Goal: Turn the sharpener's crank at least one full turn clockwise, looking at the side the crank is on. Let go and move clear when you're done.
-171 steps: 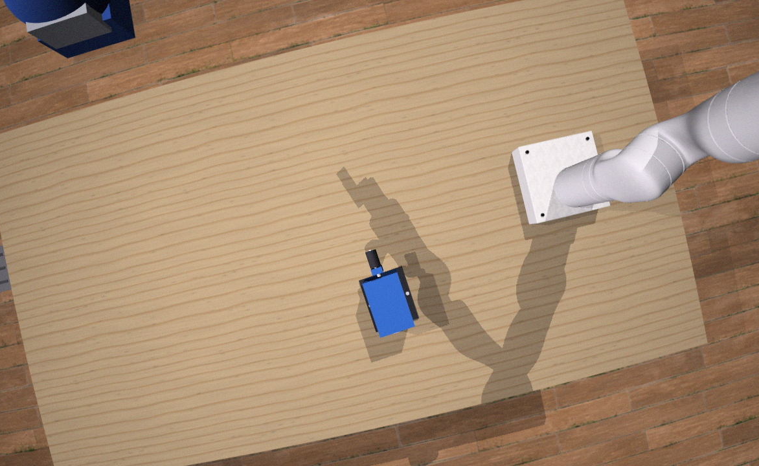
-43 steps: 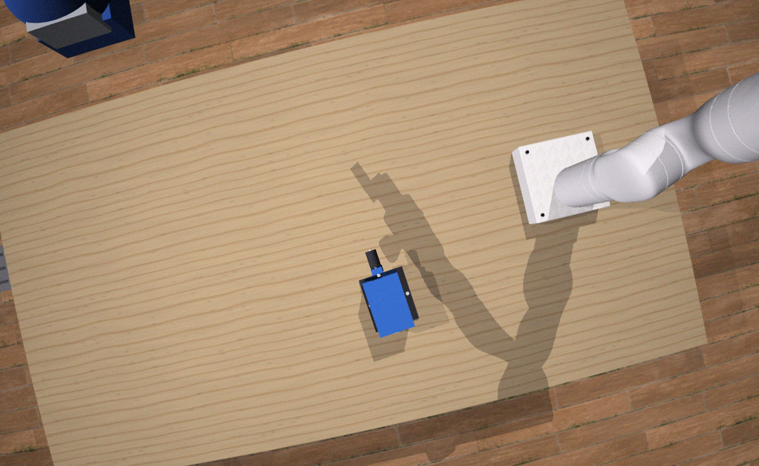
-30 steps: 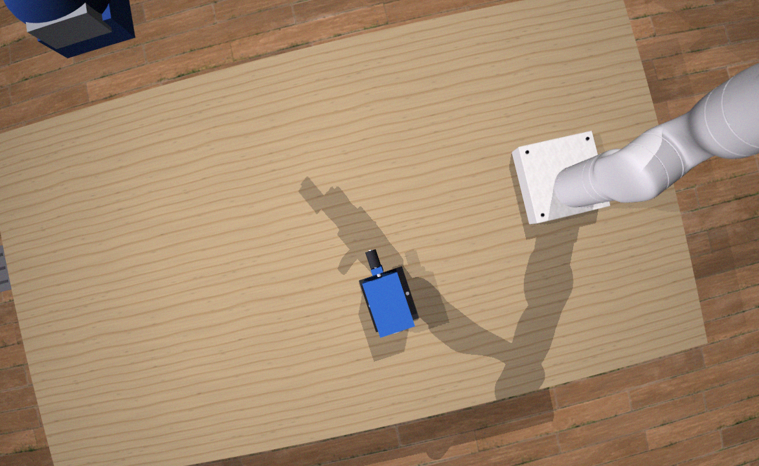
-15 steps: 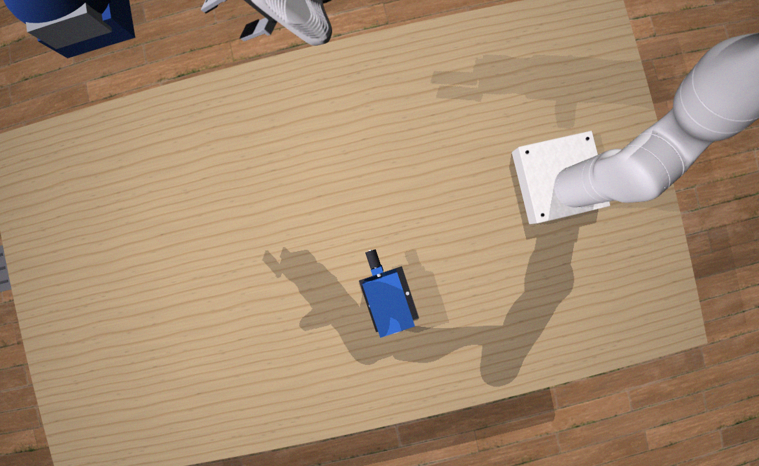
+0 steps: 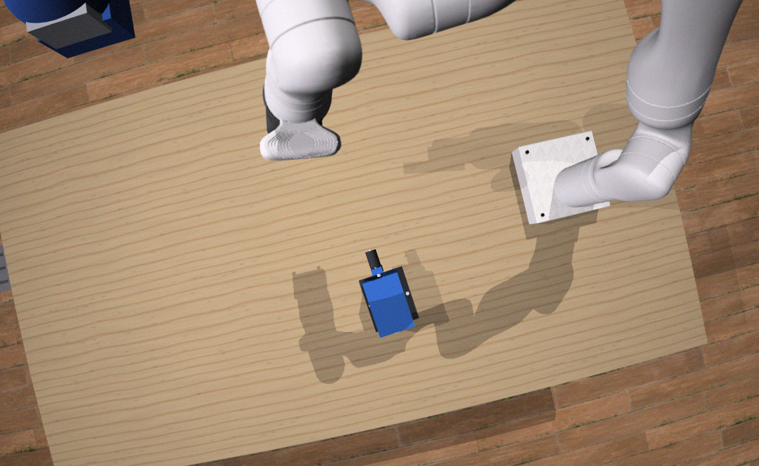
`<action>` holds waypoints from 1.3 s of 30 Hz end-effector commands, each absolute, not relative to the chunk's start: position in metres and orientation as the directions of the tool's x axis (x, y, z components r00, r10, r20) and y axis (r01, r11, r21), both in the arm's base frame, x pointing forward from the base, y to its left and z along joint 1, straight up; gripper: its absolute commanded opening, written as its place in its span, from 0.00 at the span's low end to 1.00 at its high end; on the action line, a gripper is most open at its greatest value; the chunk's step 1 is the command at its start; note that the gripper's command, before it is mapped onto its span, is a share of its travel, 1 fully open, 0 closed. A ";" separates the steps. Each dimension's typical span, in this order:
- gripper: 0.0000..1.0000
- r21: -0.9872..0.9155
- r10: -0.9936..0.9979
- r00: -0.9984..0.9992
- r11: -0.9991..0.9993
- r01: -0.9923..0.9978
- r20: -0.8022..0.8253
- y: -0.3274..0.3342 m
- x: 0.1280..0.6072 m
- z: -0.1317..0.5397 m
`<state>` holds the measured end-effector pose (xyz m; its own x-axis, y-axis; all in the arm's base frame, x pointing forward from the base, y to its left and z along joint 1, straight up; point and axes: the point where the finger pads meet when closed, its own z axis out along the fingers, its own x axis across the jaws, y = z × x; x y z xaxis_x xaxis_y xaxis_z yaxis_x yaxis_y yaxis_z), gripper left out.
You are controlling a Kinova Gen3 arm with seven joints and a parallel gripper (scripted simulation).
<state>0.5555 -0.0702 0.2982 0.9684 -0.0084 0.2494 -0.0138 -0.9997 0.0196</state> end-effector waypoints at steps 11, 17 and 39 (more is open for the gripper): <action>1.00 0.006 0.180 0.982 -0.984 0.180 0.064 0.084 0.482 0.178; 1.00 0.004 0.220 0.975 -0.975 0.220 0.020 0.097 0.467 0.171; 0.00 0.003 0.238 0.971 -0.971 0.238 0.000 0.102 0.459 0.168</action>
